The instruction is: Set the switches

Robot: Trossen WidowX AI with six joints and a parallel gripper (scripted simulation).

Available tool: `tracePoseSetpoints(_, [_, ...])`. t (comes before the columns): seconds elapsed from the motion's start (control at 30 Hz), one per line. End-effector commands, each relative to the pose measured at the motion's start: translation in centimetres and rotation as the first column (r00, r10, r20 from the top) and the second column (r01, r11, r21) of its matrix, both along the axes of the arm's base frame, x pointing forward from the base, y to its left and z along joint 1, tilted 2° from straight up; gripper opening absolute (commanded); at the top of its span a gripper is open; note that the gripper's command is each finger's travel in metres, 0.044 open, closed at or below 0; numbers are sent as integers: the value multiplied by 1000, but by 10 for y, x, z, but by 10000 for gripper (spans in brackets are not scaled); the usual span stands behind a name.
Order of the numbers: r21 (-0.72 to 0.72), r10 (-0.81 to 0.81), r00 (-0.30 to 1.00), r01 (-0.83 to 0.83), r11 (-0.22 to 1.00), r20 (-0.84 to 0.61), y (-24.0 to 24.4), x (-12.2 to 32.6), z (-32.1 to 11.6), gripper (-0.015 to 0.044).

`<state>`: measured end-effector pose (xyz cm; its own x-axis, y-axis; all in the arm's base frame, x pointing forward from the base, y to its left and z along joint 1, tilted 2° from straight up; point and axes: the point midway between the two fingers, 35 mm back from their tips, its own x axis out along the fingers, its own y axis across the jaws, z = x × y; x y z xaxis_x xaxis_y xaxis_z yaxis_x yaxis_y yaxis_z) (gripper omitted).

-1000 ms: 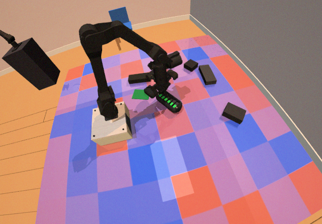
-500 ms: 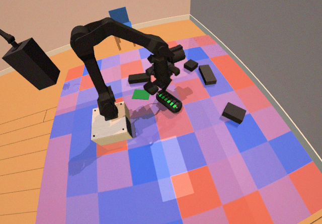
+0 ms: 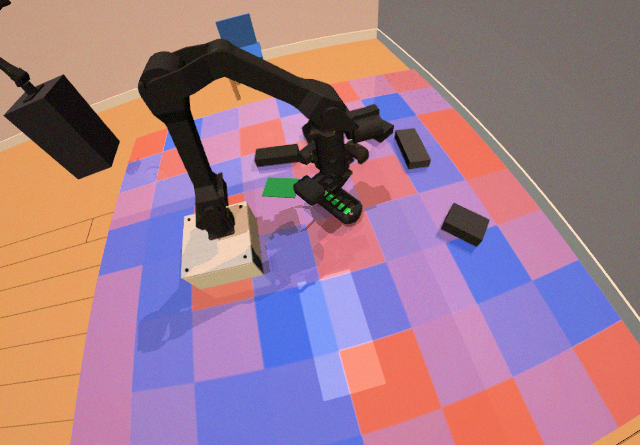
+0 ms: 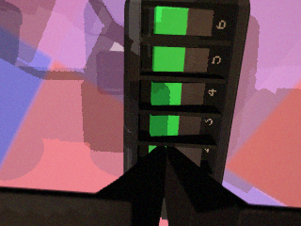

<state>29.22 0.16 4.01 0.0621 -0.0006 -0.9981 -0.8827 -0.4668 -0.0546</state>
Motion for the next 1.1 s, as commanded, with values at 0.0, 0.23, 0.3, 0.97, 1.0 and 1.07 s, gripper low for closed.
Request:
tracePoseSetpoints(0.0, [1,5,1000,-5,1000,-8,0,-1,-8,0])
tracePoseSetpoints(0.23, [1,5,1000,-5,1000,-8,0,0,-19,0])
tracePoseSetpoints(0.3, [1,5,1000,-5,1000,-8,0,0,-22,0])
tracePoseSetpoints(0.97, [1,5,1000,-5,1000,-9,0,0,-39,0])
tracePoseSetpoints(1.0, [1,5,1000,-5,1000,-9,0,0,-39,0])
tracePoseSetpoints(1.07, [1,5,1000,-5,1000,-9,0,0,-39,0])
